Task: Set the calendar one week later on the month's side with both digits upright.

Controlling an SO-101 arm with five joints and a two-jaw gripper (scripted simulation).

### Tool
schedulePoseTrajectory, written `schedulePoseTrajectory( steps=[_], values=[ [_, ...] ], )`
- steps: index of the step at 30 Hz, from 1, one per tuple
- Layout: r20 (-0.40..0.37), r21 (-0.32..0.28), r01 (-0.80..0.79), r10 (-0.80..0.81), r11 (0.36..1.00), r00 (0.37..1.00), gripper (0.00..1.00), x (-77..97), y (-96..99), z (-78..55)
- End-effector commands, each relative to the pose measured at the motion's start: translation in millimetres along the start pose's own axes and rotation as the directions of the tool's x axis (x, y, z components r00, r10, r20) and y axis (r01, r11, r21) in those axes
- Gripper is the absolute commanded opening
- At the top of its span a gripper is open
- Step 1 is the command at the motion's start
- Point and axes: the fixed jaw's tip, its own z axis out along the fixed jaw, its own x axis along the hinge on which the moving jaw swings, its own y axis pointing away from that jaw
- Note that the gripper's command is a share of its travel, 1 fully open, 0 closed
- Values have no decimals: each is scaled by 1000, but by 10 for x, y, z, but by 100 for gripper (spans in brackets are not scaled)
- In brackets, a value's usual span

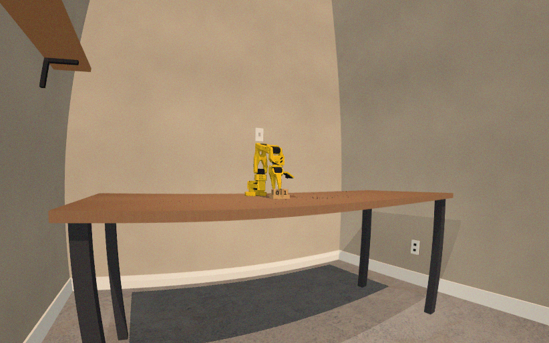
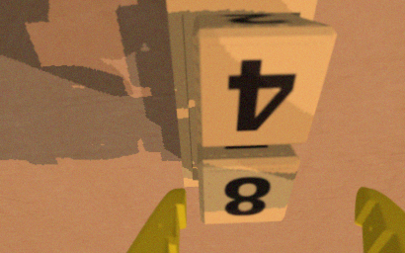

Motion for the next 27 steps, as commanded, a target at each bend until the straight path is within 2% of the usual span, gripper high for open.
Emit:
schedulePoseTrajectory(
  steps=[1, 6, 10, 27],
  values=[
    [5, 60, -1, 0, 998, 1000, 36, -23, -79, -192],
    [5, 60, -1, 0, 998, 1000, 36, -21, -53, -359],
    [5, 60, -1, 0, 998, 1000, 36, -20, -35, -436],
    [5, 60, -1, 0, 998, 1000, 36, -20, -29, -457]
  ],
)
